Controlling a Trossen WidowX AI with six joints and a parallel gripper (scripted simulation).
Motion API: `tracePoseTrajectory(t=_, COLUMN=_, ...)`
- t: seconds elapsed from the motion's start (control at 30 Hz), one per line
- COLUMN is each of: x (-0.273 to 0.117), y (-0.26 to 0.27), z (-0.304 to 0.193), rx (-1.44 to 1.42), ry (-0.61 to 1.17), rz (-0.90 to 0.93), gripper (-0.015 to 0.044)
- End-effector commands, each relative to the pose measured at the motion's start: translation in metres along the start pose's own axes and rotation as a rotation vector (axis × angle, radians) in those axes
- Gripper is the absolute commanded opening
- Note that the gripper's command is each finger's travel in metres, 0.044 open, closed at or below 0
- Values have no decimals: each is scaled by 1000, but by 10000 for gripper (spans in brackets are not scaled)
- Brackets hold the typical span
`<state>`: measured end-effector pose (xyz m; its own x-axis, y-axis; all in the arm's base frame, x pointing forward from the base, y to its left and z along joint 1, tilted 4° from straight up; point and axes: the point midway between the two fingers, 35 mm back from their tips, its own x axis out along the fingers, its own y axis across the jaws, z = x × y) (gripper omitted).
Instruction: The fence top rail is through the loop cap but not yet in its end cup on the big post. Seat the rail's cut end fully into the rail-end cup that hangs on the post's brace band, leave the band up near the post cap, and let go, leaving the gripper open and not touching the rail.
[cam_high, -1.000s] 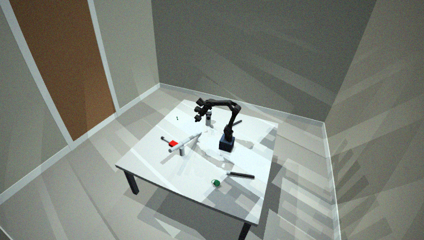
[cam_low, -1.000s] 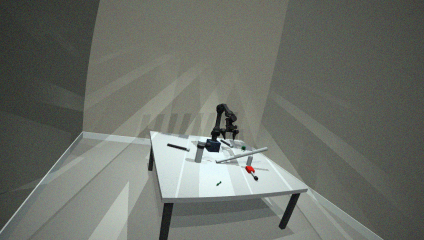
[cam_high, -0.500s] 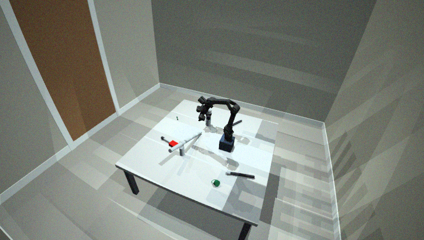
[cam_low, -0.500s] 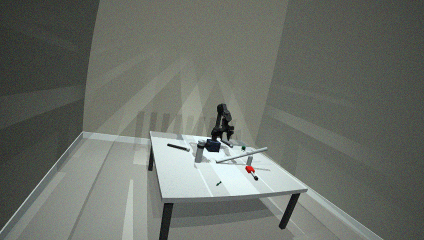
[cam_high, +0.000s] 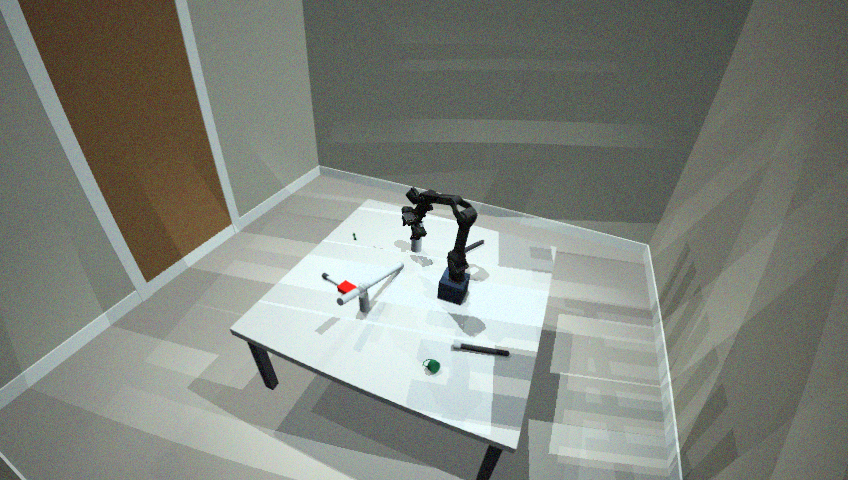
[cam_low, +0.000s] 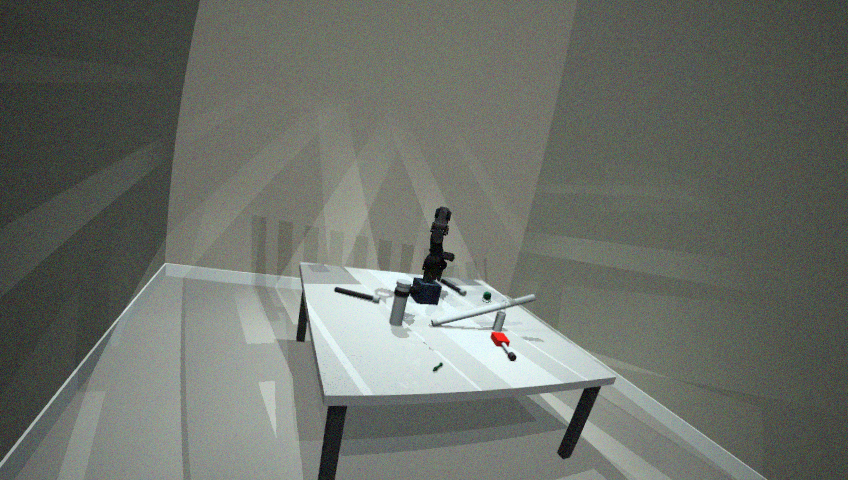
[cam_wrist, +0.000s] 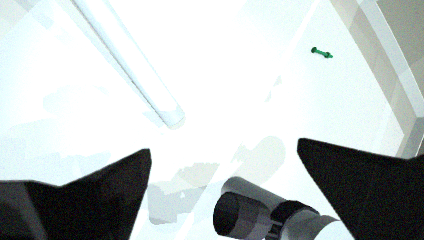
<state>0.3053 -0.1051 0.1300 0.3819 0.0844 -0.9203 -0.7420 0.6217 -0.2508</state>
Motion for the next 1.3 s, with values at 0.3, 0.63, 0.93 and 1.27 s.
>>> tracePoseTrajectory(t=0.3, x=-17, y=-19, z=-90, rx=-931, ry=-123, rz=-40, gripper=440)
tracePoseTrajectory(t=0.63, x=-18, y=-19, z=-90, rx=-996, ry=-123, rz=-46, gripper=440)
tracePoseTrajectory(t=0.93, x=-18, y=-19, z=-90, rx=-996, ry=-123, rz=-46, gripper=440)
tracePoseTrajectory(t=1.27, x=10, y=-10, z=-100, rx=-996, ry=-123, rz=-46, gripper=440)
